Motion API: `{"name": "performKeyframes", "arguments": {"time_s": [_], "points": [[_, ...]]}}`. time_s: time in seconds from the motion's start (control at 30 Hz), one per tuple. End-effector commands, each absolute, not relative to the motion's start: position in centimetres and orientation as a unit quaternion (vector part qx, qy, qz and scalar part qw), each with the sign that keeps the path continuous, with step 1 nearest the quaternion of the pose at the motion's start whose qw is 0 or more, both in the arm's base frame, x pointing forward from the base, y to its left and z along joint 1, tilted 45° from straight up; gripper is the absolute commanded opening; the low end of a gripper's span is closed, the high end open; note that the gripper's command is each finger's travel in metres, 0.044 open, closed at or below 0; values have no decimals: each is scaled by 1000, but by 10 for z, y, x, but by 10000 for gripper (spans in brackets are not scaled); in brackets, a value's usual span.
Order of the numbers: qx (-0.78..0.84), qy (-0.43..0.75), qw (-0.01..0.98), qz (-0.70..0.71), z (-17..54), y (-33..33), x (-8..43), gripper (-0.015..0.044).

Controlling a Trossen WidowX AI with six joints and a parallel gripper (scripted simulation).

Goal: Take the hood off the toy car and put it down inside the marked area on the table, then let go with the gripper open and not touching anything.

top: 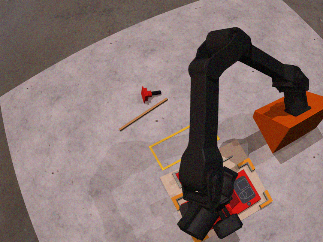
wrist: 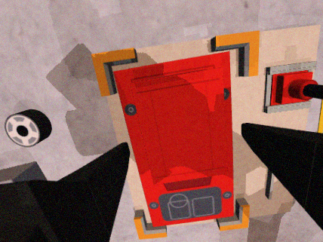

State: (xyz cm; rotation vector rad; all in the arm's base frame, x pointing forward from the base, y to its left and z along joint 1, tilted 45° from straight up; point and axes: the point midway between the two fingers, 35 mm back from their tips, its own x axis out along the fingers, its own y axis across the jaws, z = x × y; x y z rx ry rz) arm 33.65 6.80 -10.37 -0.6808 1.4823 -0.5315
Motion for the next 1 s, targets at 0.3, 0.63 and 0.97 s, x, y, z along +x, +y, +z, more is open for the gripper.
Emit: {"name": "performKeyframes", "arguments": {"time_s": [0.3, 0.63, 0.97], "points": [[-303, 652, 654, -235, -109, 61, 337, 440], [-303, 652, 654, -235, -112, 58, 337, 440], [-303, 652, 654, -235, -116, 55, 337, 440]]}}
